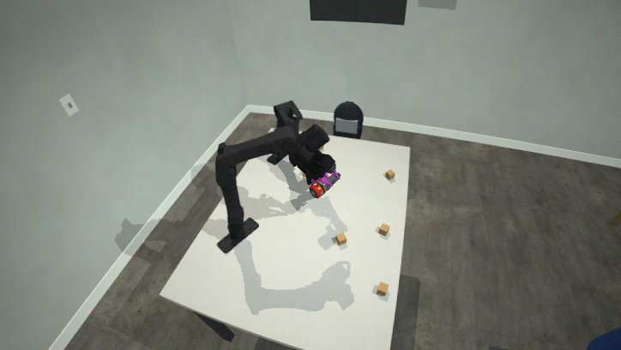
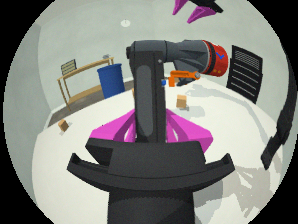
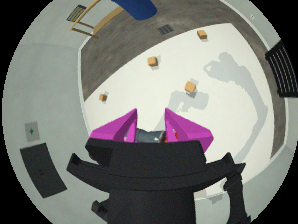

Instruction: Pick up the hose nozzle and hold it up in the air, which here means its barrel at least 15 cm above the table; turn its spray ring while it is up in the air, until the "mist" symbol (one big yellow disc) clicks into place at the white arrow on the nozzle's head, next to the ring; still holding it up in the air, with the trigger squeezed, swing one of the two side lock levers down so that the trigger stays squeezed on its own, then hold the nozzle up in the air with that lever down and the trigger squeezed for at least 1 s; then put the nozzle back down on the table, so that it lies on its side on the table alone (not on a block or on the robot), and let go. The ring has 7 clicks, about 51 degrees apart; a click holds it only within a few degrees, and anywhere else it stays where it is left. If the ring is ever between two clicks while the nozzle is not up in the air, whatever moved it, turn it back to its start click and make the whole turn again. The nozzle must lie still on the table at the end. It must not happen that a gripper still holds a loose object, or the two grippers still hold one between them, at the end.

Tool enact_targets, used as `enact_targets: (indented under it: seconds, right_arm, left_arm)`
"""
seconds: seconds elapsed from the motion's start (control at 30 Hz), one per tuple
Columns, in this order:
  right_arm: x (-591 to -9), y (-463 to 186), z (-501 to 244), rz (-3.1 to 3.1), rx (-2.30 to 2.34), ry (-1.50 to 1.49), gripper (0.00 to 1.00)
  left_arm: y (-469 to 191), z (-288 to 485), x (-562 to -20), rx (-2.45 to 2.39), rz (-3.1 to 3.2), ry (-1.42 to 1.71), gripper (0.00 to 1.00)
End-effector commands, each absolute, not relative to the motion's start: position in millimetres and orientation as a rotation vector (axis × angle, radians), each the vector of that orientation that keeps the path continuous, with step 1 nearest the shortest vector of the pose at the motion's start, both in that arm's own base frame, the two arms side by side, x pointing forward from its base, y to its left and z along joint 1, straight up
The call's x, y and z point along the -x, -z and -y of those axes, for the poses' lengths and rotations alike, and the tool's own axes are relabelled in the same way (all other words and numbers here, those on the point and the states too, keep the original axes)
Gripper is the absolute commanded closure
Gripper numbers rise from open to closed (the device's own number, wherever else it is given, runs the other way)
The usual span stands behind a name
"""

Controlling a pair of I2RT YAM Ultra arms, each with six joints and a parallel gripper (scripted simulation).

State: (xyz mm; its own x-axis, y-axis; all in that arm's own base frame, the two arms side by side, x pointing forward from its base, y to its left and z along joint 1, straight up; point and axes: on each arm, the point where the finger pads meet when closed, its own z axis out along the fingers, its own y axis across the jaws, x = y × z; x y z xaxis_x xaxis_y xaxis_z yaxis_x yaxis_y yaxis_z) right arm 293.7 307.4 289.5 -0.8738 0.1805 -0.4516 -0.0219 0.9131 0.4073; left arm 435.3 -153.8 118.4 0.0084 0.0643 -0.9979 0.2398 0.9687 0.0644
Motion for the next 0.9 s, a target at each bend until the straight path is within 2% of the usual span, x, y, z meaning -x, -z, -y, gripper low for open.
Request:
enact_targets:
  seconds: [0.0,0.47,0.87]
  right_arm:
    - [-308.1,-320.2,-311.4,-2.439,-0.047,-0.685,0.62]
    - [-367.9,-356.6,-233.3,-2.143,-0.026,-0.64,0.62]
    - [-392.3,-381.8,-167.4,-1.935,-0.011,-0.518,0.62]
  left_arm:
    - [-176.7,157.2,-443.8,-0.186,-1.379,0.178,0.65]
    - [-176.7,157.2,-443.8,-0.186,-1.379,0.178,0.65]
    - [-176.7,157.2,-443.8,-0.186,-1.379,0.178,0.65]
